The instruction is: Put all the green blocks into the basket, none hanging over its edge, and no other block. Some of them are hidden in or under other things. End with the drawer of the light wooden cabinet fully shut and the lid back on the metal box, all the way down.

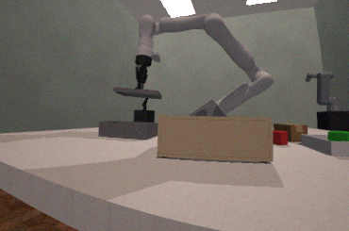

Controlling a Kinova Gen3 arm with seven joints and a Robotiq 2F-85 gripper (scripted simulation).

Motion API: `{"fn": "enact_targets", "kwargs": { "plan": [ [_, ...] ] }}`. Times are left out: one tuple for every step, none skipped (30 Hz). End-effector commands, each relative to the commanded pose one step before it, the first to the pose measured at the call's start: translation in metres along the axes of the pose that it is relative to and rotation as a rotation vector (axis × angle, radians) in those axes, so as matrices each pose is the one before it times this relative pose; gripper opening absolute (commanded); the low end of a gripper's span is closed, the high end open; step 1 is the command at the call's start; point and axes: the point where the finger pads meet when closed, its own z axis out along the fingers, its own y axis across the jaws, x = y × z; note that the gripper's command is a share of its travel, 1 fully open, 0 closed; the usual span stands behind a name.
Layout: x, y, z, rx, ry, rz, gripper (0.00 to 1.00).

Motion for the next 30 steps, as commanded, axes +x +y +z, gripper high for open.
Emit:
{"fn": "enact_targets", "kwargs": {
  "plan": [
    [-0.00851,0.02512,0.00053,0.00485,0.02259,0.04226,0.1],
    [-0.00034,0.00797,0.00088,0.00012,0.00204,0.0106,0.1],
    [0.00004,0.00772,0.00095,0.00033,0.00222,0.01021,0.1],
    [0.00039,0.00742,0.00101,0.00053,0.00237,0.0098,0.1],
    [0.0007,0.0071,0.00106,0.00072,0.00248,0.00938,0.1],
    [0.00096,0.00675,0.00109,0.00091,0.00255,0.00893,0.1],
    [0.00119,0.00638,0.00111,0.00107,0.00258,0.00848,0.1],
    [0.00137,0.00599,0.00112,0.00121,0.00258,0.00801,0.1],
    [0.00151,0.0056,0.00112,0.00133,0.00254,0.00754,0.1],
    [0.00161,0.00519,0.00111,0.00142,0.00248,0.00705,0.1],
    [0.00167,0.00479,0.00108,0.00148,0.00238,0.00656,0.1],
    [0.00169,0.00438,0.00104,0.00151,0.00227,0.00607,0.1],
    [0.00168,0.00399,0.00099,0.00151,0.00214,0.00558,0.1],
    [0.00163,0.0036,0.00094,0.00149,0.00199,0.00509,0.1],
    [0.0,0.0,0.0,0.0,0.0,0.0,0.1],
    [0.0,0.0,0.0,0.0,0.0,0.0,0.1],
    [0.00156,0.00322,0.00087,0.00144,0.00183,0.0046,0.1],
    [0.00146,0.00285,0.0008,0.00136,0.00166,0.00412,0.1],
    [0.00135,0.0025,0.00073,0.00127,0.00148,0.00365,0.1],
    [0.00122,0.00217,0.00065,0.00115,0.00131,0.00319,0.1],
    [0.00108,0.00185,0.00057,0.00103,0.00114,0.00275,0.1],
    [0.00094,0.00155,0.00049,0.0009,0.00097,0.00232,0.1],
    [0.00079,0.00127,0.00041,0.00076,0.0008,0.00192,0.1],
    [0.00065,0.00102,0.00033,0.00062,0.00065,0.00155,0.1],
    [0.00051,0.00079,0.00026,0.00049,0.0005,0.0012,0.1],
    [0.00038,0.00058,0.00019,0.00037,0.00037,0.00089,0.1],
    [0.00026,0.0004,0.00013,0.00026,0.00026,0.00061,0.1],
    [0.00017,0.00025,0.00008,0.00016,0.00016,0.00038,0.1],
    [0.00009,0.00013,0.00004,0.00009,0.00009,0.0002,0.1],
    [0.00003,0.00005,0.00002,0.00003,0.00003,0.00008,0.1]
  ]
}}
